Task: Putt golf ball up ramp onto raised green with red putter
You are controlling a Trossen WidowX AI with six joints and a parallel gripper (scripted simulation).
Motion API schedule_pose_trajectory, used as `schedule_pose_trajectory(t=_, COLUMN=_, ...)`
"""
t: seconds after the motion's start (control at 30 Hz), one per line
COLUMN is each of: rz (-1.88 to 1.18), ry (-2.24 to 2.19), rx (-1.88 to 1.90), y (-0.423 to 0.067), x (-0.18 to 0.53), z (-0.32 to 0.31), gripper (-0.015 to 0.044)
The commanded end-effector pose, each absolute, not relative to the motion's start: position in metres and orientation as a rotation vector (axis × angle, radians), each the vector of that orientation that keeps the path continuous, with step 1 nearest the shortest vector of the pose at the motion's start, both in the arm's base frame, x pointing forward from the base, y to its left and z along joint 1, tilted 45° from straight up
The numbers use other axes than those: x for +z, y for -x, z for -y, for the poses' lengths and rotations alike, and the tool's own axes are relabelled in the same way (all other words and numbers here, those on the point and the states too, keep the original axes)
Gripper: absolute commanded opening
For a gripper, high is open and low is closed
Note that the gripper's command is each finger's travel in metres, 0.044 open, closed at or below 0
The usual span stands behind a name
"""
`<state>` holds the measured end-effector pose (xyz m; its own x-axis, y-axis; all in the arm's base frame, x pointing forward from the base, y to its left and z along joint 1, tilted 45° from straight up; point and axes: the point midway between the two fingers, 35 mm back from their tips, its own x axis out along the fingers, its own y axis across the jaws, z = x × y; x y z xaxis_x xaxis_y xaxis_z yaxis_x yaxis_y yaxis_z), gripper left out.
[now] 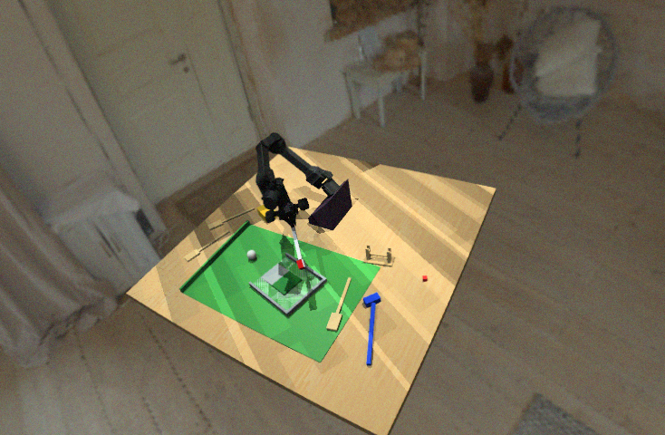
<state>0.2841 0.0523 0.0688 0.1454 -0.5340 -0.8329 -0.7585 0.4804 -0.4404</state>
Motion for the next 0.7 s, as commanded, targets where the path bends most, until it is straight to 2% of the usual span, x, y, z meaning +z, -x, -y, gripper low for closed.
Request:
schedule_pose_trajectory(t=0.0, rz=-1.503, ry=1.099, rx=0.129, y=-0.282, x=0.086, z=-0.035, gripper=0.0000)
schedule_pose_trajectory(t=0.67, rz=-1.393, ry=0.698, rx=-0.413, y=-0.238, x=0.166, z=0.058, gripper=0.0000)
